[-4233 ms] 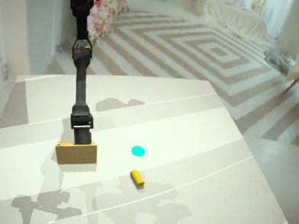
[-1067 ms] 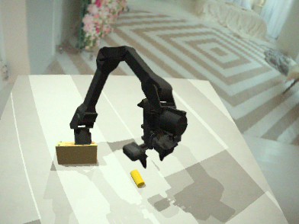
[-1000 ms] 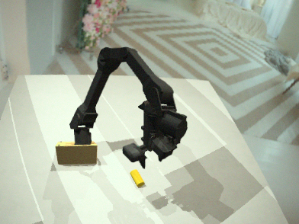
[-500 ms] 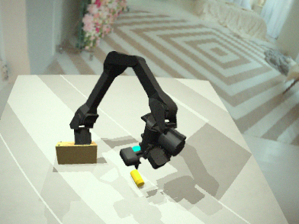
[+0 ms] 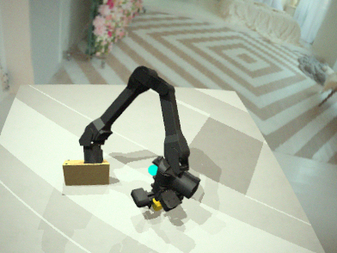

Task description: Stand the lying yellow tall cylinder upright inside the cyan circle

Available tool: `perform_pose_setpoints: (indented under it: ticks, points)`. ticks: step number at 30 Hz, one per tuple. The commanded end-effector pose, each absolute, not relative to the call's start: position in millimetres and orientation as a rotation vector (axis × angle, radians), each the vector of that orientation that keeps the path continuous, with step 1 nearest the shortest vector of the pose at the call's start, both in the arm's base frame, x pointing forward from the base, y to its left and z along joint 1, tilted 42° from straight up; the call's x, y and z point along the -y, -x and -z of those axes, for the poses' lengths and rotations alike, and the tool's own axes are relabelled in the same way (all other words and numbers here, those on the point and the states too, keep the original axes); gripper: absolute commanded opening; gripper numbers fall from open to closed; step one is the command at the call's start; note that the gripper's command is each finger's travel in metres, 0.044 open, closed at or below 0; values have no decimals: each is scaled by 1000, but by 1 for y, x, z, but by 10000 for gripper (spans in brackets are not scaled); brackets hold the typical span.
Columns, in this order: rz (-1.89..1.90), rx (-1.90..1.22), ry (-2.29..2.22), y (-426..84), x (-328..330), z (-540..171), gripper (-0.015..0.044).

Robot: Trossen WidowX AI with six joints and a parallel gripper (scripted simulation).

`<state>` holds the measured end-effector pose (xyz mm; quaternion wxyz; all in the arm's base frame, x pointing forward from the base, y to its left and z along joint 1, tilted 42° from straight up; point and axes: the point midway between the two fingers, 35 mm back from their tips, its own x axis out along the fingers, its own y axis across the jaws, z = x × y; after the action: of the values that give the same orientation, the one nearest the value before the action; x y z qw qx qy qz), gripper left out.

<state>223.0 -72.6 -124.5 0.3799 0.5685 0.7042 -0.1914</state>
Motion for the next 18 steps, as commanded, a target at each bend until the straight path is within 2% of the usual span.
perform_pose_setpoints:
  ticks: [1, 4, 18]
  points:
    - [490, -1785, -1459, -225, 73, 125, 178]
    - [490, -1785, -1459, -225, 73, 125, 105]
    - [493, -1783, -1457, -230, 93, 106, 105]
